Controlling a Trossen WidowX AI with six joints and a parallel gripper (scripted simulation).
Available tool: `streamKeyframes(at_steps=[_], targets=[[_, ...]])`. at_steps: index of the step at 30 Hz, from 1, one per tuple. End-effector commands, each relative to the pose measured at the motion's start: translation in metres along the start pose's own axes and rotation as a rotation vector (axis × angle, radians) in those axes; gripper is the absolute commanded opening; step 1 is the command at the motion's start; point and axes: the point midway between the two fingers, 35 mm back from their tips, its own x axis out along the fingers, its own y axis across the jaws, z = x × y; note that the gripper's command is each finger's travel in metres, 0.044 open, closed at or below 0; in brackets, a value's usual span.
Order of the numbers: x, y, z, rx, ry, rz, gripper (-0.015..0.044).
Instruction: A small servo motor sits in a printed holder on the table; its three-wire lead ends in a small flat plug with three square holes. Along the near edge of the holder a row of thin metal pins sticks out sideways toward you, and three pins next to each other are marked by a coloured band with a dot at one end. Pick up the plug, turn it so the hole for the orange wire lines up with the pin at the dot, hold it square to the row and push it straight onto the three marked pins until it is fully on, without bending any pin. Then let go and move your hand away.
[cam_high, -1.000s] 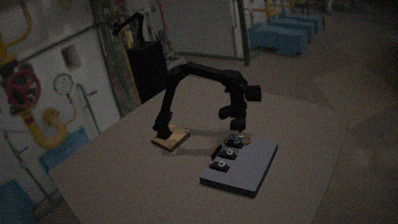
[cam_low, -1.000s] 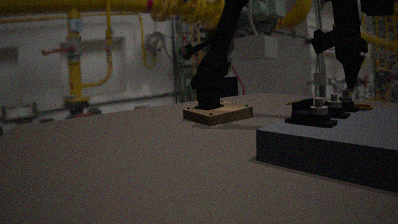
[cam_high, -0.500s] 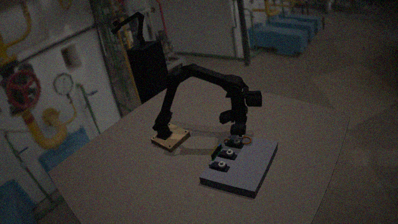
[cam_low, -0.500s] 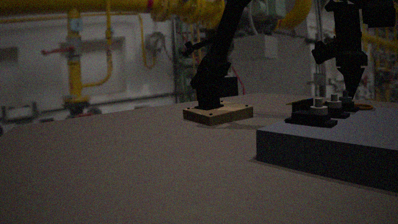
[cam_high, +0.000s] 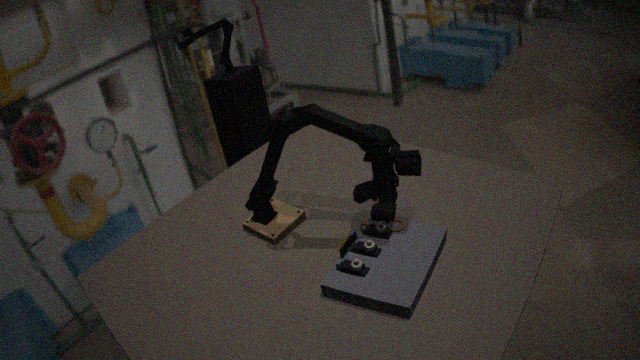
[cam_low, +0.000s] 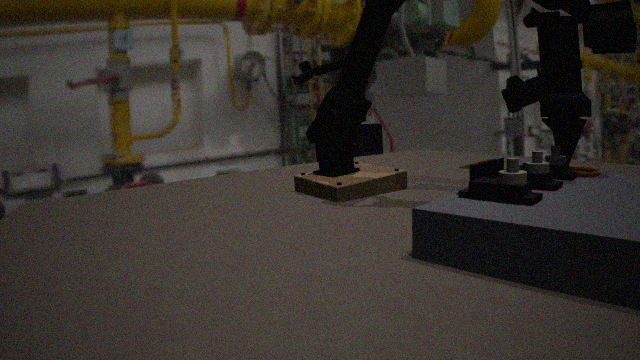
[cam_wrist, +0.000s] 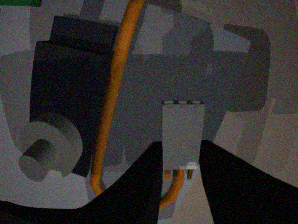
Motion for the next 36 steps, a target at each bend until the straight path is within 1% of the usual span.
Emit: streamKeyframes(at_steps=[1,6,16,21,36], targets=[[0.001,0.001,0.0,0.003,0.002,0.003,0.001],[-0.007,0.001,-0.001,0.003,0.002,0.003,0.0],[-0.054,0.0,-0.001,0.003,0.002,0.003,0.0],[-0.058,0.001,0.0,-0.013,0.002,0.003,0.0],[-0.063,0.015,0.024,-0.457,-0.001,0.004,0.0]])
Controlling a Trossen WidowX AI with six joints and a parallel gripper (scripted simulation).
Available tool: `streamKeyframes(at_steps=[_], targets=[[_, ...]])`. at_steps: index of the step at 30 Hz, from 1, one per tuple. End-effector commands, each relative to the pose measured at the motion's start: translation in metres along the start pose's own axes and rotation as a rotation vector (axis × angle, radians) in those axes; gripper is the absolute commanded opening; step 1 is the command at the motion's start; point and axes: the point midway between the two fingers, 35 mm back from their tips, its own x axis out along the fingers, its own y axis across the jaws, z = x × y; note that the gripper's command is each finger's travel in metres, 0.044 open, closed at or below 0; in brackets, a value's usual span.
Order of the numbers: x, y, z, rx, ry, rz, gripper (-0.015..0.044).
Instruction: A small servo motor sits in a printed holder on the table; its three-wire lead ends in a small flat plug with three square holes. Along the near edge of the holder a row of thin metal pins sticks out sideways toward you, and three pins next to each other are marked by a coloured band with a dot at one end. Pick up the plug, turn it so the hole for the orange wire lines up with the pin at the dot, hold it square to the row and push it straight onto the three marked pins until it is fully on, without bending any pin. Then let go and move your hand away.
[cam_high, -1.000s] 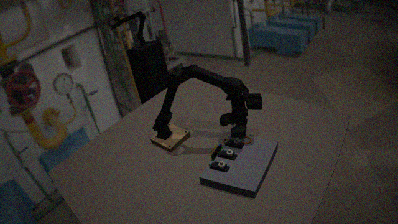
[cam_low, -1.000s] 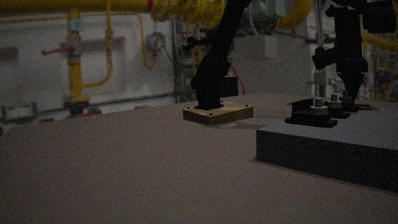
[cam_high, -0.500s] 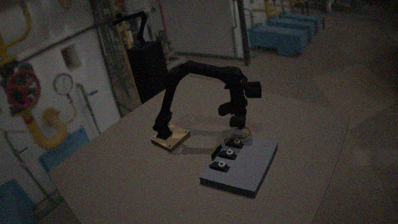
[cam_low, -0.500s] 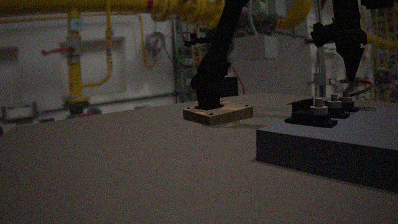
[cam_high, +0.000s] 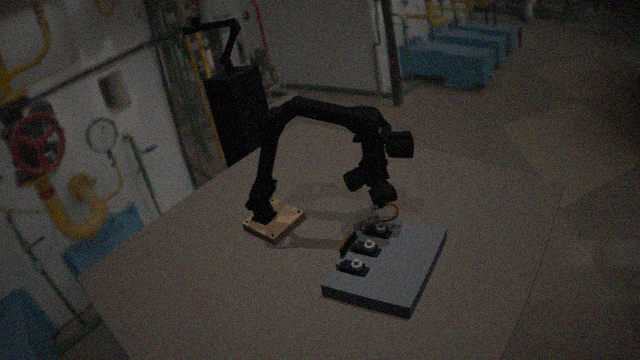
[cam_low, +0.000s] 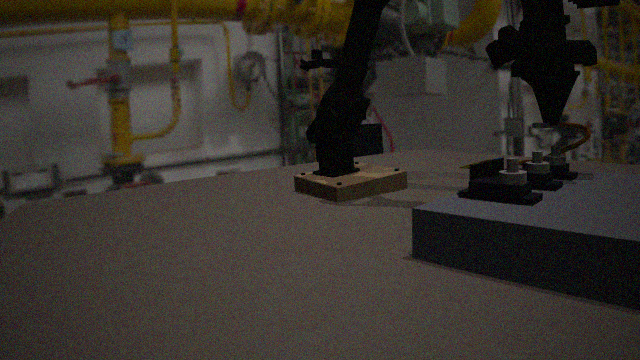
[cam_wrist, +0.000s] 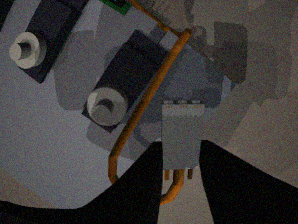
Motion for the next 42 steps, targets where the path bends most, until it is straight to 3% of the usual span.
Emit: streamKeyframes(at_steps=[1,42], targets=[[-0.002,0.002,0.009,-0.146,0.002,0.004,0.0],[-0.005,0.004,0.09,-1.456,-0.007,0.0,0.0]])
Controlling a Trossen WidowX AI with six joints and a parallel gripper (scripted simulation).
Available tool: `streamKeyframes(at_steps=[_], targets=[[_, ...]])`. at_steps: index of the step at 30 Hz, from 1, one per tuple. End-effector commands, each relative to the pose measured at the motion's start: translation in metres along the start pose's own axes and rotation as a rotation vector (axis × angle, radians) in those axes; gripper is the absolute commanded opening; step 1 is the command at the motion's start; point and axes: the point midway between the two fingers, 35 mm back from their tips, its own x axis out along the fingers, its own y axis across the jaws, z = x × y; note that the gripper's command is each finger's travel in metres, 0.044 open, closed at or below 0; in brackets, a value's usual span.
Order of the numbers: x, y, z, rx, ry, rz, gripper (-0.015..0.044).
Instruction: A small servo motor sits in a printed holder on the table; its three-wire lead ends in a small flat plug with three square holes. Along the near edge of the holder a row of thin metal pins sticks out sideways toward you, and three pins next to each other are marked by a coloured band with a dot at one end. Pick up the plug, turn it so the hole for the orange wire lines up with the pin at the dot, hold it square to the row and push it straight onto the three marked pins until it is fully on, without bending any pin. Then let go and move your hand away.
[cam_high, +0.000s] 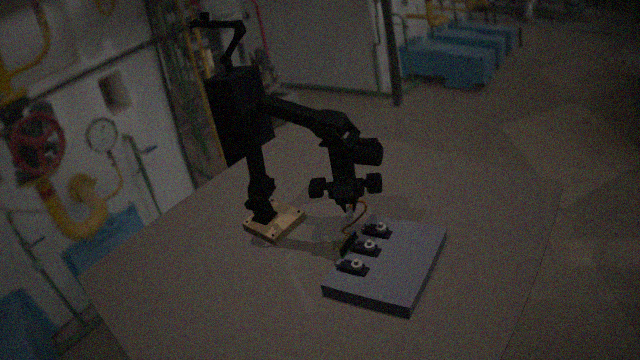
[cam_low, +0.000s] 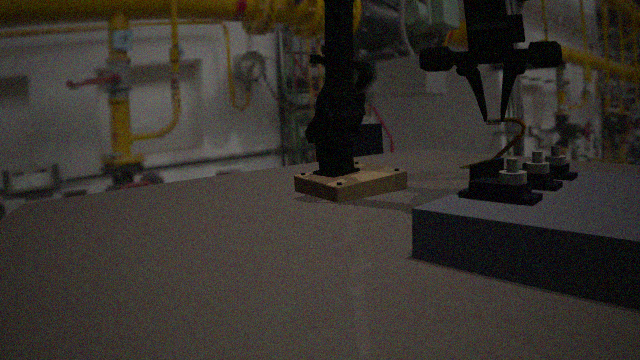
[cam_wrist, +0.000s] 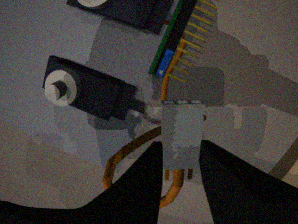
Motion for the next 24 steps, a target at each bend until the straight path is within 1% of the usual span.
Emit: streamKeyframes(at_steps=[1,24], targets=[[0.0,-0.009,0.001,-0.15,-0.001,0.003,0.0],[0.007,-0.054,0.004,-0.885,-0.002,-0.001,0.0]])
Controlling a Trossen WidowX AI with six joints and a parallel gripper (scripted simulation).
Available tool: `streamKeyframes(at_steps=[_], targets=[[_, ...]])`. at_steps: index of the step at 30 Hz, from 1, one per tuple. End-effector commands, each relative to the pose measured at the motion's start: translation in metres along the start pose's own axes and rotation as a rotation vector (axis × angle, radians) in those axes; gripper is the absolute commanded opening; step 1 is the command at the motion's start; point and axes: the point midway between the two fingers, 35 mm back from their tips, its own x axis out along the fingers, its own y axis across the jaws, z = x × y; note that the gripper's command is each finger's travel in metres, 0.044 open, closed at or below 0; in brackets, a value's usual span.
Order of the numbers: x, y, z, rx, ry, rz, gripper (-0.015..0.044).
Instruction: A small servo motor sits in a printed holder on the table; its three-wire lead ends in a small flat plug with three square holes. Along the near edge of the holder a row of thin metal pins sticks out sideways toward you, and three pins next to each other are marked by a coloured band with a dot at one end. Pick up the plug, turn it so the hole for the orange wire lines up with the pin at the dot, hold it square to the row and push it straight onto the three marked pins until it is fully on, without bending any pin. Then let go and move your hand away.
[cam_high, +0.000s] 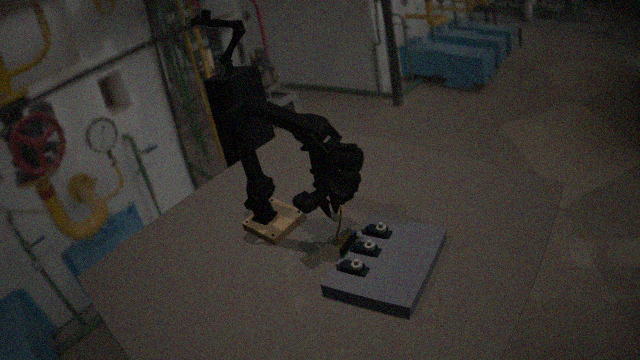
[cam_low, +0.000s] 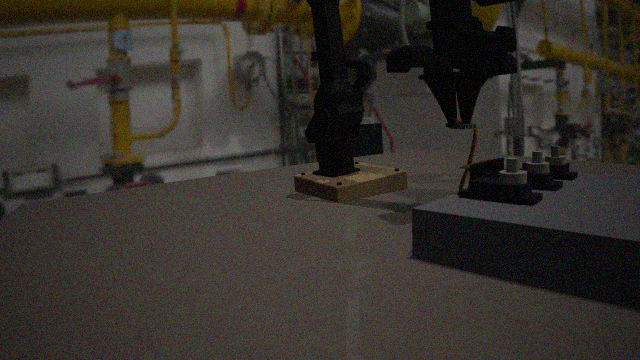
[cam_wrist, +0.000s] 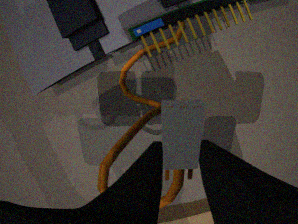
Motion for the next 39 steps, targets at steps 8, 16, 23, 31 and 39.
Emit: streamKeyframes(at_steps=[8,16,23,31,39], targets=[[0.005,-0.014,-0.015,-0.342,-0.002,0.002,0.0],[0.033,-0.015,-0.015,-0.375,-0.002,0.001,0.0],[0.045,-0.016,-0.016,-0.389,-0.002,0.001,0.0],[0.044,-0.005,0.006,-0.389,-0.004,0.002,0.0],[0.043,0.001,0.017,-0.389,-0.005,0.002,0.0]])
